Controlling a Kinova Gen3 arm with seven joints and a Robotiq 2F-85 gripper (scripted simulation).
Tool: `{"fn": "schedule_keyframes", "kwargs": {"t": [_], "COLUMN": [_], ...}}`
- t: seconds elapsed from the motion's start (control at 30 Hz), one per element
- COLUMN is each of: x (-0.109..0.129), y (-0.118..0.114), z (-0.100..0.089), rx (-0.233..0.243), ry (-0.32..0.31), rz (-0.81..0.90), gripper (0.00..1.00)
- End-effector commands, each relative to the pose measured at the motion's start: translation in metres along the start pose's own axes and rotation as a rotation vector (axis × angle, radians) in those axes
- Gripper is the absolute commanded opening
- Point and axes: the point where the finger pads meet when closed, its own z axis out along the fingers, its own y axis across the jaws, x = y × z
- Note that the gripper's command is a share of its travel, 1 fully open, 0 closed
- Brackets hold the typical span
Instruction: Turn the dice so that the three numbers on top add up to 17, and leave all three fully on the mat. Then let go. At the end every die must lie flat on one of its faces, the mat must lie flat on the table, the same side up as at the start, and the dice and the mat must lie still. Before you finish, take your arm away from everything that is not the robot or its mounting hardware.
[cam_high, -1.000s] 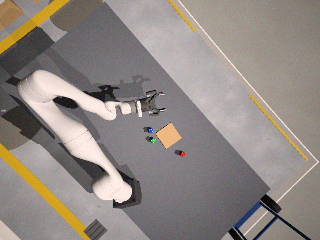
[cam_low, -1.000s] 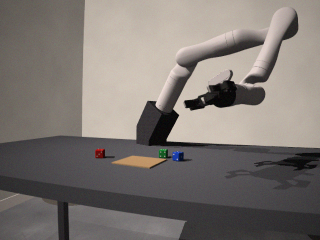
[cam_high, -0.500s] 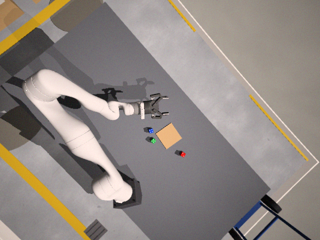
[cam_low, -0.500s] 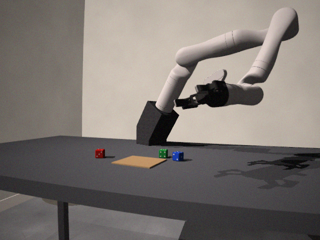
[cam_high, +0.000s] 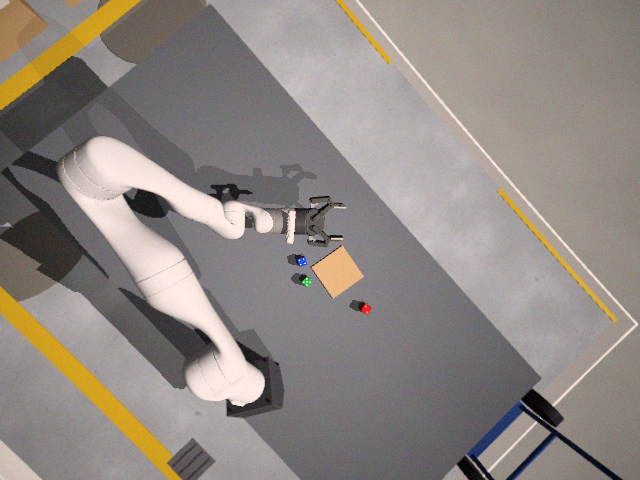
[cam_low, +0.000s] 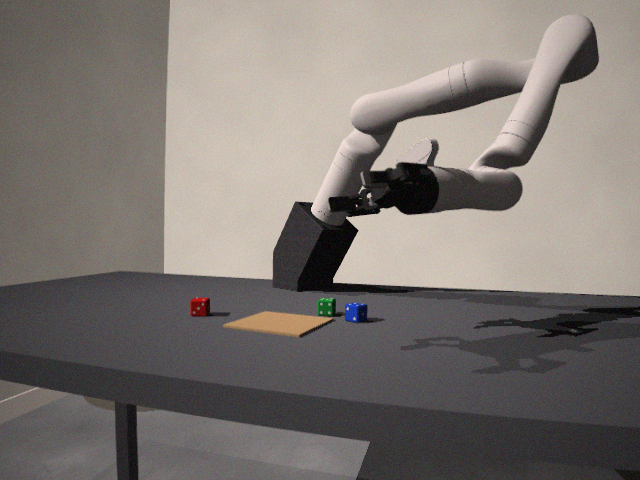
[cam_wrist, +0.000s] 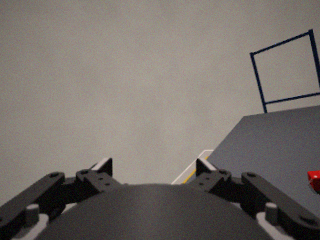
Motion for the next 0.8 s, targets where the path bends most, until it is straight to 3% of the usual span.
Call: {"fn": "schedule_keyframes", "kwargs": {"t": [0.0,0.03,0.07,0.33,0.37,0.63,0.67,0.77], "x": [0.002,0.002,0.009,0.009,0.016,0.016,0.023,0.023], "y": [0.0,0.0,0.016,0.016,0.032,0.032,0.048,0.048], "z": [0.002,0.002,0.012,0.012,0.02,0.02,0.028,0.028], "rx": [-0.003,-0.003,-0.058,-0.058,-0.114,-0.114,-0.171,-0.171], "ry": [0.005,0.005,0.029,0.029,0.052,0.052,0.073,0.073], "rz": [0.002,0.002,-0.011,-0.011,-0.023,-0.023,-0.034,-0.034], "gripper": [1.0,1.0,1.0,1.0,1.0,1.0,1.0,1.0]}}
